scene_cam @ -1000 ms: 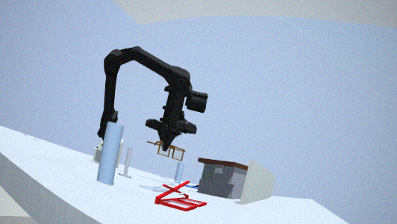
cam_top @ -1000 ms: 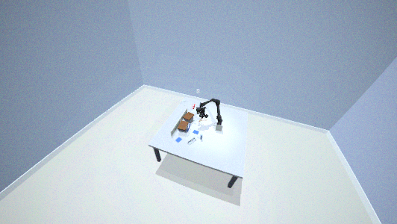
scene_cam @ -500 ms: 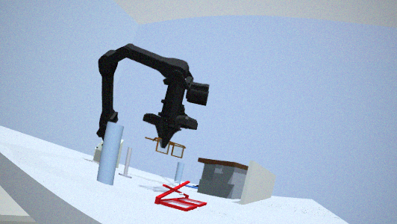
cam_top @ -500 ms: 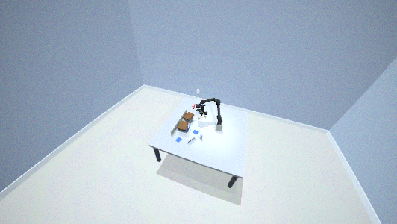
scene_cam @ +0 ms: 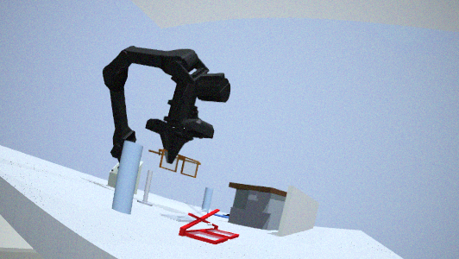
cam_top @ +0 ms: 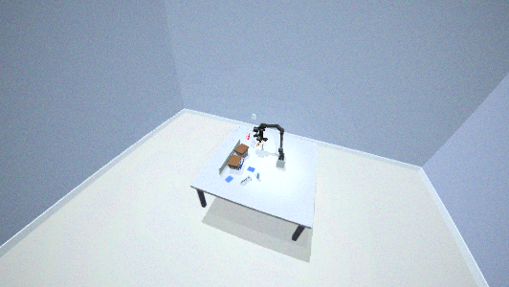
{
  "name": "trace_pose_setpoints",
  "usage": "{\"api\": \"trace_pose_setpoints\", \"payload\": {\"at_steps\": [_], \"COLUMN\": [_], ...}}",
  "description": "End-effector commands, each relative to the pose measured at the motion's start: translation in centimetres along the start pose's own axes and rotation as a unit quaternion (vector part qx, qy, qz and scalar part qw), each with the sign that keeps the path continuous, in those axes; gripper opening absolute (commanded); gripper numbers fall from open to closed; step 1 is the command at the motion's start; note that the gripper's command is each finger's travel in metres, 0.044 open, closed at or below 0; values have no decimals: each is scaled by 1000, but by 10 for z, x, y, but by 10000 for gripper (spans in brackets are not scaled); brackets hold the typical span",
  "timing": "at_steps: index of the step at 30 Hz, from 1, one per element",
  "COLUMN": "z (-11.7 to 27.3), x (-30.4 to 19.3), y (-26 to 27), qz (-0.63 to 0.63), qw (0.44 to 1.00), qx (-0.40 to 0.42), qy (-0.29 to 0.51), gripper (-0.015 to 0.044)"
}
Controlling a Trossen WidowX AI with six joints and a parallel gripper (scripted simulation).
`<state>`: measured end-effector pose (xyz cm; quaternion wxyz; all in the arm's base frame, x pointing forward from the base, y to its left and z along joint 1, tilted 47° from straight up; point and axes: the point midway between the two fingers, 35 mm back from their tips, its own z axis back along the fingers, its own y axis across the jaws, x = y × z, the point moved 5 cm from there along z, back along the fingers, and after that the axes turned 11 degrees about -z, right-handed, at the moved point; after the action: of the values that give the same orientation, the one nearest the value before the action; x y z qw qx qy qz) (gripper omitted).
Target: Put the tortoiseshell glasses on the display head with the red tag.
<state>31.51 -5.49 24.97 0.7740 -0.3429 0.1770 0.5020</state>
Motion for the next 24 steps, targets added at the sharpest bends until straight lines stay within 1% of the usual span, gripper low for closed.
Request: {"api": "trace_pose_setpoints", "payload": {"at_steps": [1,6,13,24], "z": [5,8,6,-36], "x": [-31,-66,-68,-68], "y": [-9,-15,-16,-18], "qz": [-3,-3,-3,-4], "qw": [1000,1000,1000,1000], "qx": [-9,-12,-12,-13], "qy": [4,13,13,14], "gripper": [0,0,0,0]}}
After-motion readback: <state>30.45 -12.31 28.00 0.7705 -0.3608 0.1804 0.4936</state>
